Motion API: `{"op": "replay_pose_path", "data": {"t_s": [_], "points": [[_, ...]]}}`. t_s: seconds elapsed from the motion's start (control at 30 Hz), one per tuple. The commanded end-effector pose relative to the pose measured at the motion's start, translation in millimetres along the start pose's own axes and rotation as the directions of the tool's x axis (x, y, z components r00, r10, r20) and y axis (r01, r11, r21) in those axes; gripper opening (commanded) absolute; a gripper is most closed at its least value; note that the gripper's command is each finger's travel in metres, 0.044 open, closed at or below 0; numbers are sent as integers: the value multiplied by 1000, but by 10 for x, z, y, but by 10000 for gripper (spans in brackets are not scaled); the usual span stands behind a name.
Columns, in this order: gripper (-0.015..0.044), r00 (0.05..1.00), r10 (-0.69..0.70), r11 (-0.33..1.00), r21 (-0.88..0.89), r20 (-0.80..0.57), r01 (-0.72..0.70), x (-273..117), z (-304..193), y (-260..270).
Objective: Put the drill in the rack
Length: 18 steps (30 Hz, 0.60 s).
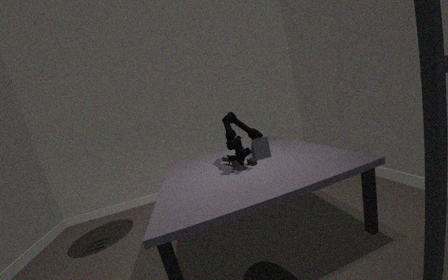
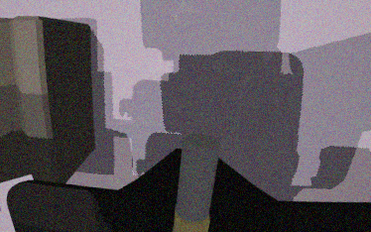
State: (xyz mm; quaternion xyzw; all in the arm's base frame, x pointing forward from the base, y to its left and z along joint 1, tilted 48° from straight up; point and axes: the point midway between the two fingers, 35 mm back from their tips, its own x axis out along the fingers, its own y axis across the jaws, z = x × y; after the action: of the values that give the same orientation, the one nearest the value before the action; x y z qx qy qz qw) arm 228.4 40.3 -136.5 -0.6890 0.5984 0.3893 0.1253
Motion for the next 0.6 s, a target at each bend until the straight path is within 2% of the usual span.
{"op": "replay_pose_path", "data": {"t_s": [0.0,0.57], "points": [[0,1000,0,1000,0,-1,0,-4,1,0],[0,1000,1,1000,-4,-3,-1,-25,68,13]]}}
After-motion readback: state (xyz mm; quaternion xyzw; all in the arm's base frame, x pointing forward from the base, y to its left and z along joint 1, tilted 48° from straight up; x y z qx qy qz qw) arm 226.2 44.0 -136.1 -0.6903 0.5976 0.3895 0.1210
